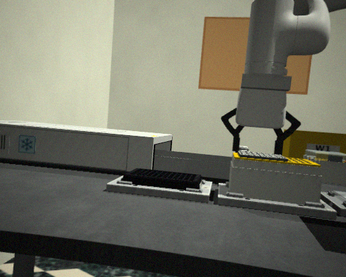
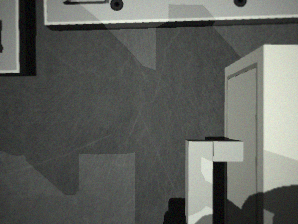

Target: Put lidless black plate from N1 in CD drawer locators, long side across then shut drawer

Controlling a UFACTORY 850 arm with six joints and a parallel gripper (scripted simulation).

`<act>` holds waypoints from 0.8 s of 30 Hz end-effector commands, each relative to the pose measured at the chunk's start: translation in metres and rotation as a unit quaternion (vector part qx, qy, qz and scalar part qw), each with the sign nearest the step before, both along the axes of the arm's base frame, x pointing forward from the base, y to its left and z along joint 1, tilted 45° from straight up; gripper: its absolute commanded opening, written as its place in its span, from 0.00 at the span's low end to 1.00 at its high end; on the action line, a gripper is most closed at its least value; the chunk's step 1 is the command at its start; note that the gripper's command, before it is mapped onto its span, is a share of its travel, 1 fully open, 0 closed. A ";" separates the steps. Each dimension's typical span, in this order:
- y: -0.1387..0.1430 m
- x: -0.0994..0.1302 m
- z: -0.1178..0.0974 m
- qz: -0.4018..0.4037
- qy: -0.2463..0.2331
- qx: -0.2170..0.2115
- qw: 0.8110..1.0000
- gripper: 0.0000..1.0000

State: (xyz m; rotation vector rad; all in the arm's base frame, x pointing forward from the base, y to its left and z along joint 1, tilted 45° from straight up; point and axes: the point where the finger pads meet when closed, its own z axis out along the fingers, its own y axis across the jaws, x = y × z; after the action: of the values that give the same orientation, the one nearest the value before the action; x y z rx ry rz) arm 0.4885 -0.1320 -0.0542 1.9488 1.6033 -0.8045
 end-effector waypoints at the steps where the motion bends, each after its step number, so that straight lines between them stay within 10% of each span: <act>1: 0.000 0.001 0.000 0.000 -0.001 0.000 1.000 0.88; 24: -0.001 0.008 0.000 0.000 -0.001 0.000 1.000 0.88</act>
State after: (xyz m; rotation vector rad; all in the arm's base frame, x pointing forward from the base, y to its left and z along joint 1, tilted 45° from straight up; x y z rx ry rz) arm 0.4961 -0.1335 -0.0542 1.9487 1.6034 -0.8047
